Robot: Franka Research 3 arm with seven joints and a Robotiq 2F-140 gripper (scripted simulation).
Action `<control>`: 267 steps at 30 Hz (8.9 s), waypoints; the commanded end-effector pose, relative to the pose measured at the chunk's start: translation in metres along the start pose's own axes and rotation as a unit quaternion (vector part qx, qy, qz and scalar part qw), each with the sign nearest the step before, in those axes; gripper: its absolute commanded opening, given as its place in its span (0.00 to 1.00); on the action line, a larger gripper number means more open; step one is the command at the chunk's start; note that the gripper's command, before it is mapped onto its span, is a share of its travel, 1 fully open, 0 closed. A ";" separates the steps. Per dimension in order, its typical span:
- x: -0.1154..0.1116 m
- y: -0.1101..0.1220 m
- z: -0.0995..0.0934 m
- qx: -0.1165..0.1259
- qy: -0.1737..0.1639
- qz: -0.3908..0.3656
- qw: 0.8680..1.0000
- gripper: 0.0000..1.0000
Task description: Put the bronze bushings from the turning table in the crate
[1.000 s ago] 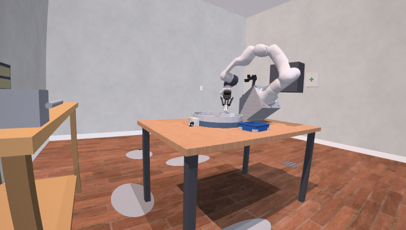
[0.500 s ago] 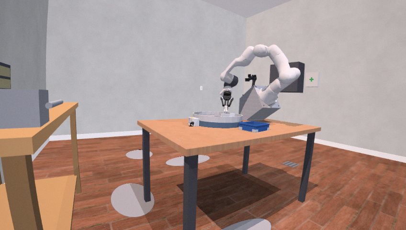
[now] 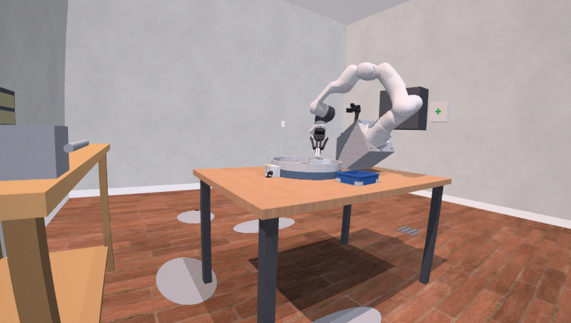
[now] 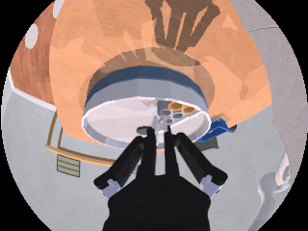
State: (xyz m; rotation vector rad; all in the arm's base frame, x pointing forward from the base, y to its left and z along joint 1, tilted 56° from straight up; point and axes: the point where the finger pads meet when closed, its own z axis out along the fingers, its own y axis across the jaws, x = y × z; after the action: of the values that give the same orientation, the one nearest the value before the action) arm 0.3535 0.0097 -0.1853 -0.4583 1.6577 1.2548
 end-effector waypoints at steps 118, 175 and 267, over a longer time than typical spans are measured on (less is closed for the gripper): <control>0.000 -0.002 0.000 0.001 0.000 -0.003 1.000 0.06; 0.007 -0.001 0.008 0.001 0.000 -0.003 1.000 0.06; -0.032 -0.001 -0.039 0.001 0.000 -0.003 1.000 0.00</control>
State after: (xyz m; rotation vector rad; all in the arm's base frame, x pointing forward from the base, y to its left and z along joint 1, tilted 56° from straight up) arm 0.3526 -0.0340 -0.1601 -0.4696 1.6566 1.2325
